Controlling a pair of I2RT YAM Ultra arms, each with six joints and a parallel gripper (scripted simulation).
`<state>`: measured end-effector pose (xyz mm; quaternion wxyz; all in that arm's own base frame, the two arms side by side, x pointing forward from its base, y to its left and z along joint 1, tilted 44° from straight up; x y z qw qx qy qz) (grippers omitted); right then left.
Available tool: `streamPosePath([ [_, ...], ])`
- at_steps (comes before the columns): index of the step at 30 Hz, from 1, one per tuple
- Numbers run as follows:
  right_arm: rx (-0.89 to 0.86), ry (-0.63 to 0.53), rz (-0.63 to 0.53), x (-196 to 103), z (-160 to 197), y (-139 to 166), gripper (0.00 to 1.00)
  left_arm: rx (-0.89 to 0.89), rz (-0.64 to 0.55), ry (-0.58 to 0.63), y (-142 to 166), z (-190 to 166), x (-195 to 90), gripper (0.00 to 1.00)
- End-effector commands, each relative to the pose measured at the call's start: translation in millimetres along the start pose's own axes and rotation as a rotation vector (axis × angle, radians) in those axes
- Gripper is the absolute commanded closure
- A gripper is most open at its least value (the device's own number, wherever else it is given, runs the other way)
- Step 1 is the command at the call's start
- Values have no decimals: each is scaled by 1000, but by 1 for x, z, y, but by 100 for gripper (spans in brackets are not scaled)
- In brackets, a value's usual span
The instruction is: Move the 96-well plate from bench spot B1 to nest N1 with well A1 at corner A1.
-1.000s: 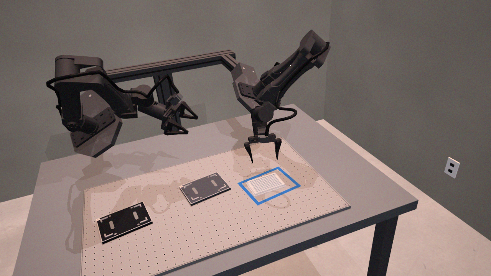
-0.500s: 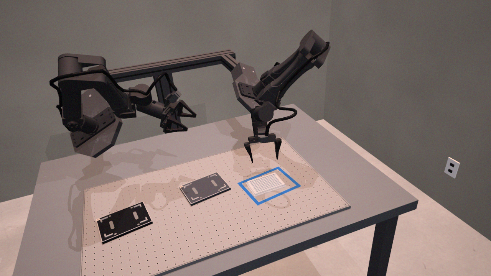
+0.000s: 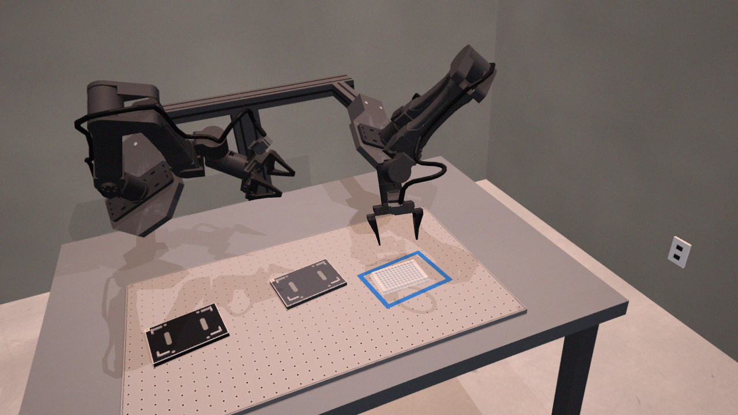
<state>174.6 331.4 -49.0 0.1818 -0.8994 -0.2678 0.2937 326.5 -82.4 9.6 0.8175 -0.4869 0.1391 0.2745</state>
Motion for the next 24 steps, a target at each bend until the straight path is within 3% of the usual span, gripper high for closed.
streamPosePath([
  [1,-5,-7,-25,-1,2,-6,0,-18,-29,7,-8,-1,-4,0],
  [16,-5,-7,-25,-1,2,-6,0,-18,-29,7,-8,-1,-4,0],
  [24,-5,-7,-25,-1,2,-6,0,285,88,69,0,-5,1,0],
])
Point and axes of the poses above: on each arm, the point where the finger pads meet when closed, its own x axis out along the fingers, its own z axis across the jaws, y = z × x, the point moved 2 cm from there along -x, back along the fingers, and after that the axes turned 14 degrees about -x, right-handed, at the moved point
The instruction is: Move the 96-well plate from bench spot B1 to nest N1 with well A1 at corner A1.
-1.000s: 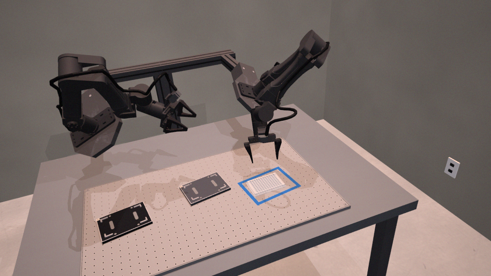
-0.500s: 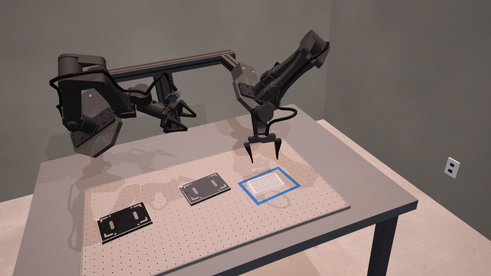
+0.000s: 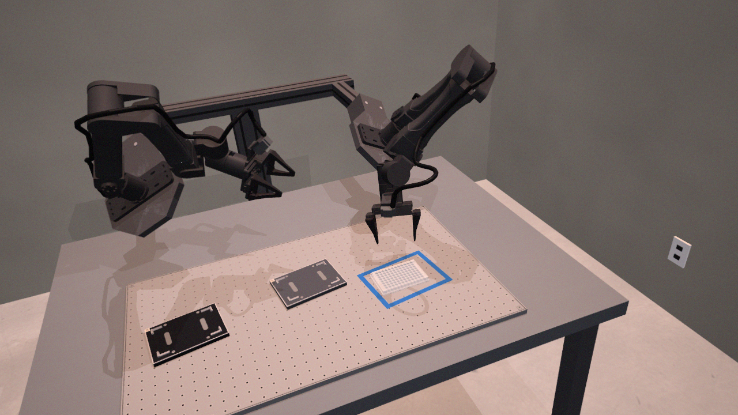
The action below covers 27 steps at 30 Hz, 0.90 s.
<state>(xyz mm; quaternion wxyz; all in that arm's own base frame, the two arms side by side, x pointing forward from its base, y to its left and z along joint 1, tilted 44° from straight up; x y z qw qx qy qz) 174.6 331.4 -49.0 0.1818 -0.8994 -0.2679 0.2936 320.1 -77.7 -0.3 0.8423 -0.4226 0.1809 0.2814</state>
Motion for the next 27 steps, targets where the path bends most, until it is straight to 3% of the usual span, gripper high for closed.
streamPosePath([
  [1,-5,-7,-25,-1,2,-6,0,195,50,59,-14,-2,1,0],
  [27,-5,-7,-25,-1,2,-6,0,1040,341,192,-45,-2,27,0],
])
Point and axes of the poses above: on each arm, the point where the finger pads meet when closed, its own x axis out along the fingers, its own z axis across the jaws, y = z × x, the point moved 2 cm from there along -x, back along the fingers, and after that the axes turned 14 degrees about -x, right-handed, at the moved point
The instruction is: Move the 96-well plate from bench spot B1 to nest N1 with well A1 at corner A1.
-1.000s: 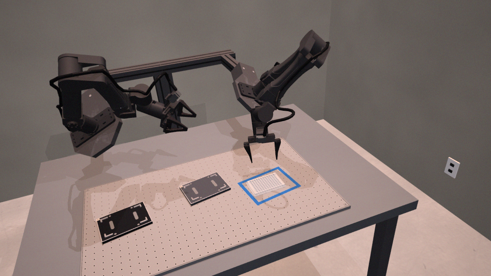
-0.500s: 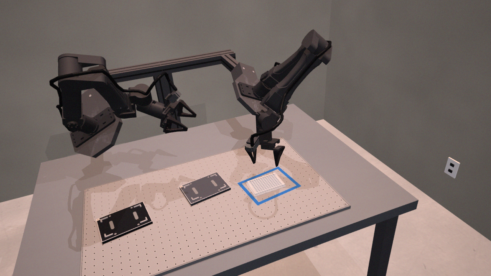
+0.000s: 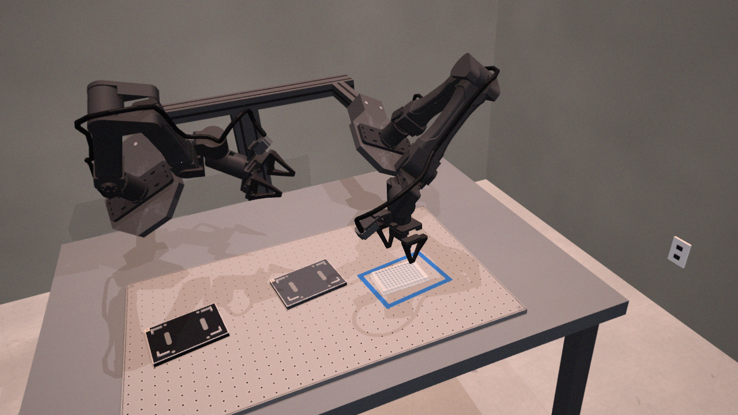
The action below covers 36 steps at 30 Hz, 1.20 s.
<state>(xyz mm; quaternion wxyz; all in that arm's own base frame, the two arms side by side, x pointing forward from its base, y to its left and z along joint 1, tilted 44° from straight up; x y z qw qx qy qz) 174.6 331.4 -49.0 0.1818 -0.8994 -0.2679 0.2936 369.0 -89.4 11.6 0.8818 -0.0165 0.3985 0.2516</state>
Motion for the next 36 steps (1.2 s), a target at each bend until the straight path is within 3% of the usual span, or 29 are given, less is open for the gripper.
streamPosePath([
  [1,-5,-7,-25,-1,2,-6,0,181,72,50,-4,0,0,0],
  [10,-5,-7,-25,-1,2,-6,0,217,65,44,-24,10,3,0],
  [36,-5,-7,-25,-1,2,-6,0,218,62,51,-23,6,32,0],
])
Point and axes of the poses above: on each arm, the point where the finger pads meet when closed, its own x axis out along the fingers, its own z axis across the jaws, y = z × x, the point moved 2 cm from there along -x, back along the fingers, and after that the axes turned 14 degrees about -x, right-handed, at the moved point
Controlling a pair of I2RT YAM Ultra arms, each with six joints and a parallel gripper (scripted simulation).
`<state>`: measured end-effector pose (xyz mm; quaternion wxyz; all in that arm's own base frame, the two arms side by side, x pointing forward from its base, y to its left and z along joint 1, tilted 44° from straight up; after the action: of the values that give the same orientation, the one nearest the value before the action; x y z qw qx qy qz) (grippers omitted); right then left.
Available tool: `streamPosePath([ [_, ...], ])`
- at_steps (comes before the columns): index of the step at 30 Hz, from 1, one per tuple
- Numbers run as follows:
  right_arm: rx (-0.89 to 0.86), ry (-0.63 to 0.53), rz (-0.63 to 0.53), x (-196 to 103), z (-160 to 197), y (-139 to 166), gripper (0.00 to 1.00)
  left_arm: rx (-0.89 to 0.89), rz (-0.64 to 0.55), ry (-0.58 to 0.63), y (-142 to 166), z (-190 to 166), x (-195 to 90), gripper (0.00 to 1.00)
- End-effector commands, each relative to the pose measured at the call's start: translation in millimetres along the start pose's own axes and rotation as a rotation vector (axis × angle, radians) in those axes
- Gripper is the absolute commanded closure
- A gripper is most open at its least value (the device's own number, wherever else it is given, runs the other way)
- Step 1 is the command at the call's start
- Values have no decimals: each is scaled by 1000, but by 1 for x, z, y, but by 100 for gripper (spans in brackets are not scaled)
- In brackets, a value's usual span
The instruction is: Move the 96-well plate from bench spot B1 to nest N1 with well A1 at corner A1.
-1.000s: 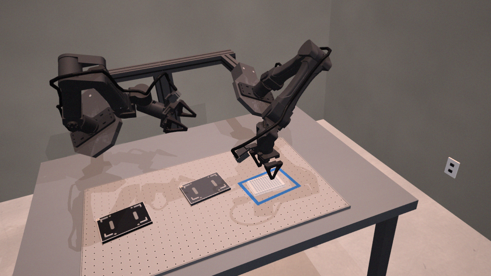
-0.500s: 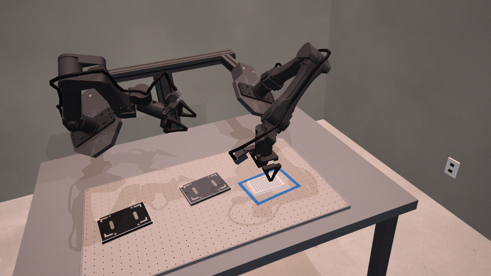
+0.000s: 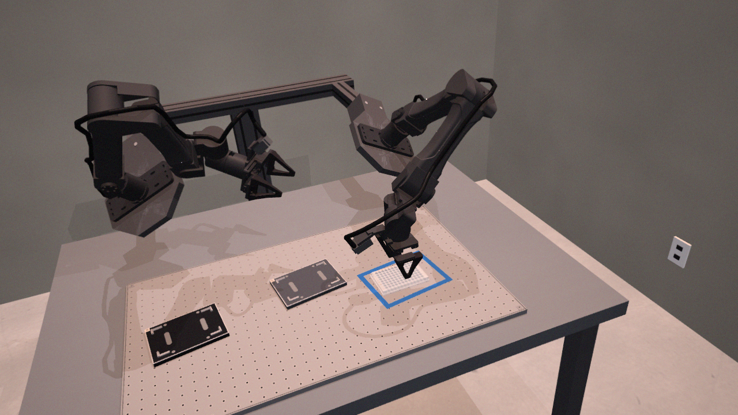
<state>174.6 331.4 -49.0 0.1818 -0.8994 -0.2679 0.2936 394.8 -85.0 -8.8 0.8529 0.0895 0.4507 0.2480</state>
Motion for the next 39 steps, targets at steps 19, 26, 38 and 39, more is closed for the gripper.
streamPosePath([
  [19,-5,-7,-25,-1,2,-6,0,-4,-36,-23,-13,9,24,0],
  [26,-5,-7,-25,-1,2,-6,0,-4,-36,-23,-13,9,24,0],
  [38,-5,-7,-25,-1,2,-6,0,-3,-35,-22,-9,6,23,11],
  [39,-5,-7,-25,-1,2,-6,0,0,-33,-18,-8,6,23,13],
])
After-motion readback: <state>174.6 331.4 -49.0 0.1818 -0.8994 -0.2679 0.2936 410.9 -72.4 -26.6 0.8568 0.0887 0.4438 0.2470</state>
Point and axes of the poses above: on each arm, the point where the finger pads meet when closed, its own x axis out along the fingers, its own z axis across the jaws, y = z × x, the point moved 2 cm from there along -x, back along the fingers, and after that the axes turned 14 degrees about -x, right-handed, at the moved point
